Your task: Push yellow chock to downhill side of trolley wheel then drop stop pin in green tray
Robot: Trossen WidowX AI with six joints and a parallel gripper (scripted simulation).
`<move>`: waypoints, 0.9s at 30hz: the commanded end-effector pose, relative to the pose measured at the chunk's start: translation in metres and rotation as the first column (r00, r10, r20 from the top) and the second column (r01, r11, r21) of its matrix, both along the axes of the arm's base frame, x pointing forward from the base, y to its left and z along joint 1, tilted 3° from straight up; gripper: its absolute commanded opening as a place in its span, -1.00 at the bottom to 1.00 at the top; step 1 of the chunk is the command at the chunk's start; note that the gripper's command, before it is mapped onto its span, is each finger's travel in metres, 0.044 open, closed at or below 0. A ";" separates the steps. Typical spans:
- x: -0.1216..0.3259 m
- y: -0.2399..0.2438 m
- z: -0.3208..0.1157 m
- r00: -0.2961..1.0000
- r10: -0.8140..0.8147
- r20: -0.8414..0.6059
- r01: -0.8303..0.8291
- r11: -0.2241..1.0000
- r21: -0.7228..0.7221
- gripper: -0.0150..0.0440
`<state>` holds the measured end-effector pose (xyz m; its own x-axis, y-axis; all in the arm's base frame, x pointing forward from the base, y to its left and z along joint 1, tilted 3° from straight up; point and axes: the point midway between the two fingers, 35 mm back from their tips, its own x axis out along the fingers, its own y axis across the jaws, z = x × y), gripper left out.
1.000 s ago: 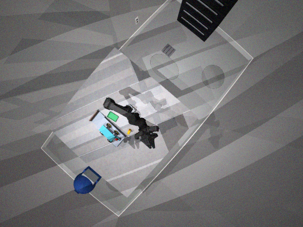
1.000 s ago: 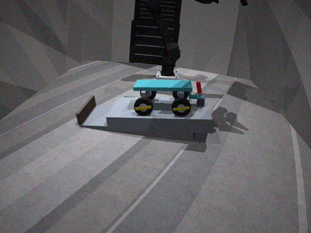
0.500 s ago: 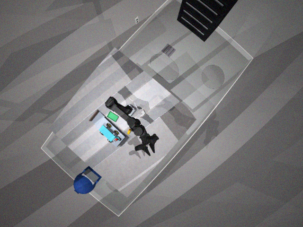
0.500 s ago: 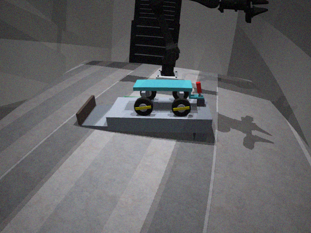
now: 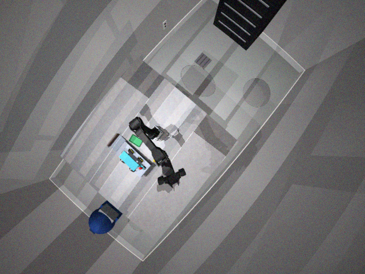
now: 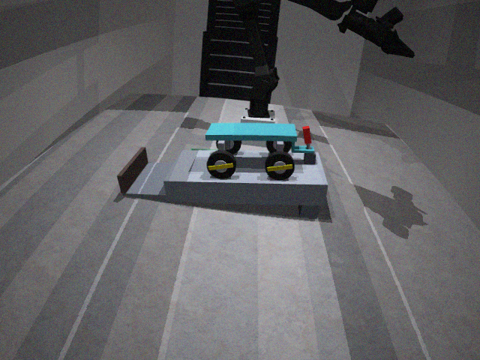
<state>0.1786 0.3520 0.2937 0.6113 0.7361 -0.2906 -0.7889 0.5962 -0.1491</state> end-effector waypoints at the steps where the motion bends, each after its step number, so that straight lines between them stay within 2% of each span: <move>1: 0.015 -0.013 -0.033 0.977 -0.097 -0.192 0.098 0.995 -0.003 0.15; 6: 0.030 -0.034 -0.068 0.878 -0.238 -0.416 0.255 0.967 -0.017 0.15; 12: 0.043 -0.065 -0.107 0.658 -0.401 -0.637 0.463 0.883 -0.078 0.15; 19: 0.049 -0.106 -0.147 0.293 -0.530 -0.796 0.686 0.696 -0.211 0.15; 27: 0.044 -0.156 -0.184 -0.183 -0.532 -0.827 0.832 0.364 -0.419 0.15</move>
<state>0.2273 0.2158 0.1259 0.4157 0.2283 -0.8804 0.3916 0.8287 0.3998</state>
